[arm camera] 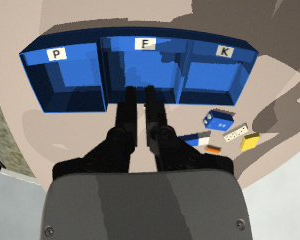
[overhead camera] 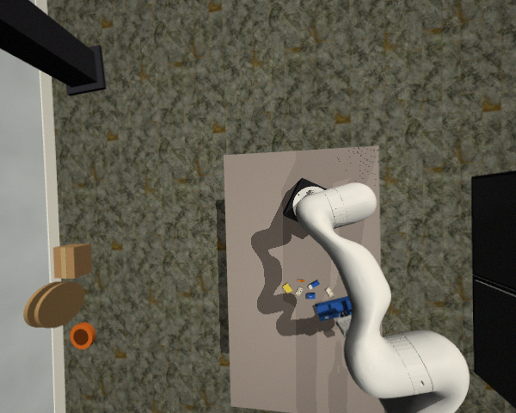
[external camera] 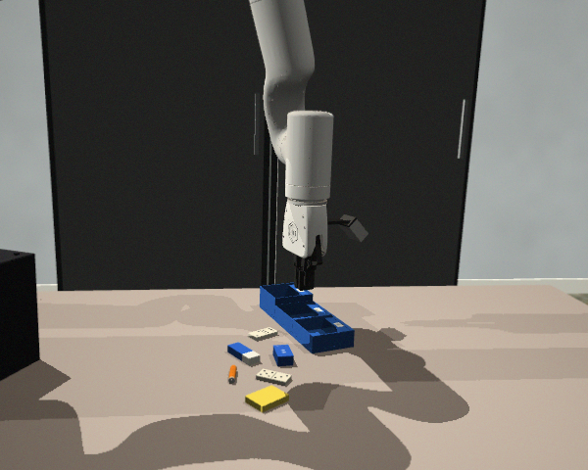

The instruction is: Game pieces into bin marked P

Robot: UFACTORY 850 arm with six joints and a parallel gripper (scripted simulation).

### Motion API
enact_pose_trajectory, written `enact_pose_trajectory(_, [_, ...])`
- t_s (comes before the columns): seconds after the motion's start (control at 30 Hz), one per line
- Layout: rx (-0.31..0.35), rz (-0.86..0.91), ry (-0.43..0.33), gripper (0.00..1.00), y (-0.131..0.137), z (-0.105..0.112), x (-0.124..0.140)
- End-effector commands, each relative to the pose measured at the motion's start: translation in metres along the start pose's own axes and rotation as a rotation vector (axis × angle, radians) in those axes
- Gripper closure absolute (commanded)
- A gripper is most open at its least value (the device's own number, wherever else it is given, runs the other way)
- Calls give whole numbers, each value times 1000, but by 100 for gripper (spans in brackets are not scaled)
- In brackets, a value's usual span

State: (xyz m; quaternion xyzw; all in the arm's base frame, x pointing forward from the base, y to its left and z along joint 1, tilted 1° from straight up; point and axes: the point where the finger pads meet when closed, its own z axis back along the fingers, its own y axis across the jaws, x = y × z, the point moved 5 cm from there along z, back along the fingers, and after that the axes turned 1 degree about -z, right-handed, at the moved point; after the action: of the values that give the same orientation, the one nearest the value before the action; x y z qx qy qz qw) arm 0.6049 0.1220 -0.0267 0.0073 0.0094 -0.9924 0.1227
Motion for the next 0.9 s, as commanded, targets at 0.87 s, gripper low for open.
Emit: enact_pose_trajectory(0.87, [0, 0, 2, 93, -83, -1, 5])
